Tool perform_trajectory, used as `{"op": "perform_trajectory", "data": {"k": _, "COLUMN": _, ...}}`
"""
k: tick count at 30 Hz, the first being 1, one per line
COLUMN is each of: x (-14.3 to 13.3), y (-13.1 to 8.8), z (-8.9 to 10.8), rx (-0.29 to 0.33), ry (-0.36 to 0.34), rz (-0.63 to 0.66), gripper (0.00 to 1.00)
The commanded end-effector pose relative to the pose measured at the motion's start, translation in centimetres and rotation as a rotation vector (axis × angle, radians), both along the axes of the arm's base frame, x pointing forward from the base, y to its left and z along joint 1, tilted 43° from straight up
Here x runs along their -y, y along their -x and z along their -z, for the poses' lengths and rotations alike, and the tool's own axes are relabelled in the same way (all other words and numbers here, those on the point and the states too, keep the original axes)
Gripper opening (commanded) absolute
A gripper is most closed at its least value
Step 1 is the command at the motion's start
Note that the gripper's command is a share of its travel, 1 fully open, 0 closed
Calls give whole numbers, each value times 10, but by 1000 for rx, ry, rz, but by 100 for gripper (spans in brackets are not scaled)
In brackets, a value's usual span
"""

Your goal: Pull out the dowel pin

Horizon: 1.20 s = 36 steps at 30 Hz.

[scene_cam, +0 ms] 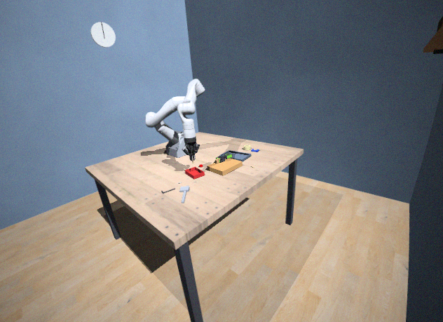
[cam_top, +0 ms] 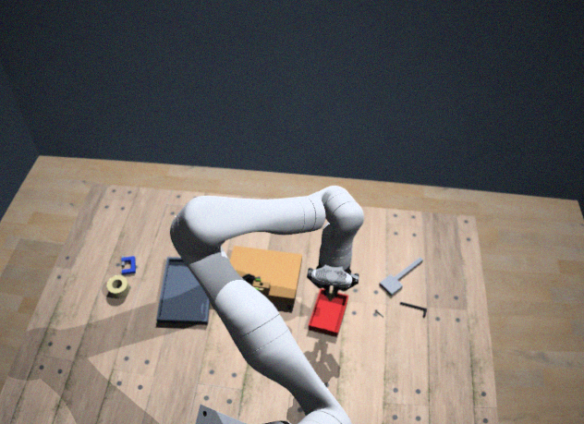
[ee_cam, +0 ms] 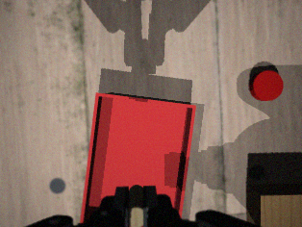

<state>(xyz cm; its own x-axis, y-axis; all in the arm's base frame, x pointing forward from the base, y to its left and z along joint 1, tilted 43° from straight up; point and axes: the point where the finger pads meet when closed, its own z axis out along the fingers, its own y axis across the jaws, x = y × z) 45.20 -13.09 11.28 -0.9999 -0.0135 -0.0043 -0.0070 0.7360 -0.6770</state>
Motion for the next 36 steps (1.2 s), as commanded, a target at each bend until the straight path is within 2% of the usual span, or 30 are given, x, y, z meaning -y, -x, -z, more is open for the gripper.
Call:
{"op": "perform_trajectory", "data": {"k": 1, "x": 1, "y": -1, "z": 1, "rx": 1, "ry": 0, "rz": -1, "gripper": 10}}
{"op": "perform_trajectory", "data": {"k": 36, "x": 23, "y": -2, "z": 25, "rx": 1, "ry": 0, "rz": -1, "gripper": 10}}
